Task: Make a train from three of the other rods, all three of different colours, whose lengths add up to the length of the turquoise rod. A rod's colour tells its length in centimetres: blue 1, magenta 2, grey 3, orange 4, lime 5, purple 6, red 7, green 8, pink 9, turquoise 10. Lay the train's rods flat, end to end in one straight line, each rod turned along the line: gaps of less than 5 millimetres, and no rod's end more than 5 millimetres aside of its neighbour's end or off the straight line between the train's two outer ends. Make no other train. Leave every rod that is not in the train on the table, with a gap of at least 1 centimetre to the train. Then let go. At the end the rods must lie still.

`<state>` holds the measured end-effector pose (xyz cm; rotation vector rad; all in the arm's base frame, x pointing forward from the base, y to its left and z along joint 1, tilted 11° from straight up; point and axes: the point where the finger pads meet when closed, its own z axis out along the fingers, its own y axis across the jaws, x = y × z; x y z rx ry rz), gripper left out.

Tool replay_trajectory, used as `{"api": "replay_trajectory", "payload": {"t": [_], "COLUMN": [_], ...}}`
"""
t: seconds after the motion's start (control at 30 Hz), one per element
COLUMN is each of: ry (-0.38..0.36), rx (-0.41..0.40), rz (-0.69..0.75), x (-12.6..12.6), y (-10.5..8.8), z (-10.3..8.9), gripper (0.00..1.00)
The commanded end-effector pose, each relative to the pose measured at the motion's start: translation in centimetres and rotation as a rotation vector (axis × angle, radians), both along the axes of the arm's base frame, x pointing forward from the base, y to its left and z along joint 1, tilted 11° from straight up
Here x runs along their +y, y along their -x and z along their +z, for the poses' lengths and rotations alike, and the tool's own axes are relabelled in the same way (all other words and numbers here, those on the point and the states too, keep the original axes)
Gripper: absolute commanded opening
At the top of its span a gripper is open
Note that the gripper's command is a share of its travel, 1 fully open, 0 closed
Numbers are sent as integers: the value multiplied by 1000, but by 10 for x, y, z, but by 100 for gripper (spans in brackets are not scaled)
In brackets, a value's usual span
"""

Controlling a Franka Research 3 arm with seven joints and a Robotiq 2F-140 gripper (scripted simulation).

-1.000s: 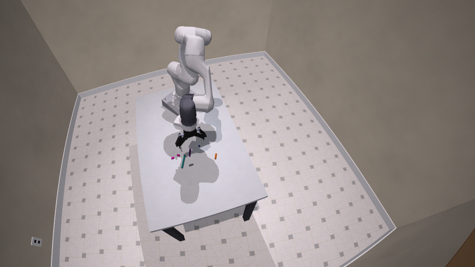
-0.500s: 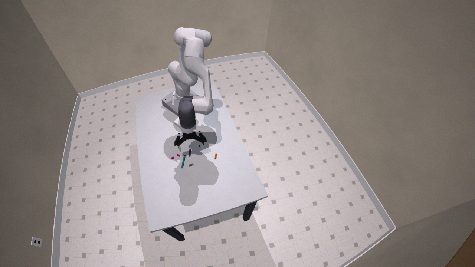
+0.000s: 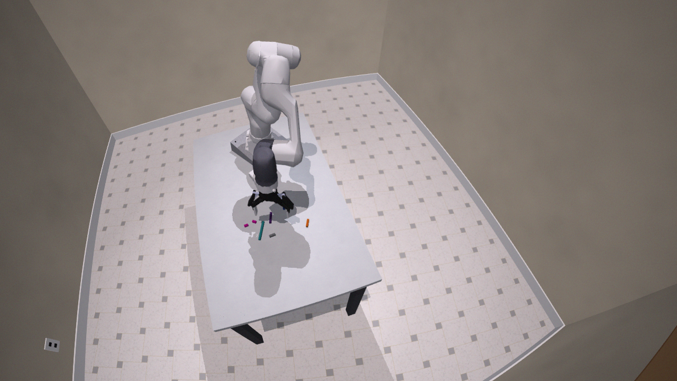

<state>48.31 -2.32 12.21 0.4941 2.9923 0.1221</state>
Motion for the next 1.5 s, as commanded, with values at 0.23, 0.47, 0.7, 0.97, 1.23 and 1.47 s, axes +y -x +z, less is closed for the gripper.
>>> {"api": "replay_trajectory", "payload": {"t": [0.23,0.47,0.7,0.97,1.23,1.47], "ry": [-26,-45,-64,-87,-106,-134], "rx": [29,34,38,43,47,52], "rz": [-271,-384,-491,-618,-713,-849], "x": [-4,-6,-9,-12,-14,-17], "y": [-9,-15,-20,-27,-33,-41], "z": [0,0,1,2,4,7], "gripper": [100,100,100,100,100,100]}}
